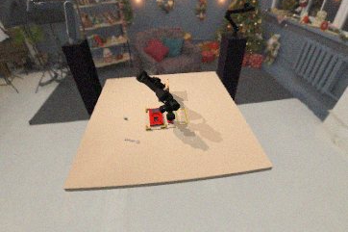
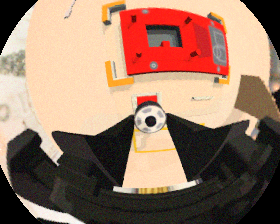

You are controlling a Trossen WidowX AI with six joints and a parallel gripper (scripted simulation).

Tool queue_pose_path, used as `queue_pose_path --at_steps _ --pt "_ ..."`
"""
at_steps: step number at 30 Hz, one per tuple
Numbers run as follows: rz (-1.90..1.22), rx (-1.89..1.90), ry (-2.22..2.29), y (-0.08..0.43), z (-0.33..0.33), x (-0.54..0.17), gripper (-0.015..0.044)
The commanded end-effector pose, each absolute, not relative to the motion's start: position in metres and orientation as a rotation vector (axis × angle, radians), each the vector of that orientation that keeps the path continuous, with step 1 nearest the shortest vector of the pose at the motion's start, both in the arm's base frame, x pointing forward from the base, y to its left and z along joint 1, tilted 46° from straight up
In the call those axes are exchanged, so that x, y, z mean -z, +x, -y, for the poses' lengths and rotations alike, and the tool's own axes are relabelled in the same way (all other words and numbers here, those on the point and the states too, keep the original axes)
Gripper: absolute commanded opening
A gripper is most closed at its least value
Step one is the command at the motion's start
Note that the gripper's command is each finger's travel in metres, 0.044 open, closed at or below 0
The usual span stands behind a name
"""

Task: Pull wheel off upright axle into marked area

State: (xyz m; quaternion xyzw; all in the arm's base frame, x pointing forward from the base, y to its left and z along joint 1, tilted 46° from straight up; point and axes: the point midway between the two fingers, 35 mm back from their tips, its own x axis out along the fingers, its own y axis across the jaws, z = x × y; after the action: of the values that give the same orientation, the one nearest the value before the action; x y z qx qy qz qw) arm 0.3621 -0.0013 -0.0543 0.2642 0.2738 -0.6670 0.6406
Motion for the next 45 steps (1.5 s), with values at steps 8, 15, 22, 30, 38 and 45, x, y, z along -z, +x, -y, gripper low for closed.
queue_pose_path --at_steps 8,15,22,30,38,45 --pt "-0.624 1.518 0.609 0.363 -0.003 0.051 0.0" --pt "-0.624 1.518 0.609 0.363 -0.005 0.049 0.0" --pt "-0.624 1.517 0.608 0.363 -0.006 0.047 0.0" --pt "-0.624 1.517 0.608 0.363 -0.008 0.046 0.0" --pt "-0.624 1.517 0.607 0.363 -0.01 0.044 0.0" --pt "-0.624 1.516 0.607 0.363 -0.012 0.042 0.0"
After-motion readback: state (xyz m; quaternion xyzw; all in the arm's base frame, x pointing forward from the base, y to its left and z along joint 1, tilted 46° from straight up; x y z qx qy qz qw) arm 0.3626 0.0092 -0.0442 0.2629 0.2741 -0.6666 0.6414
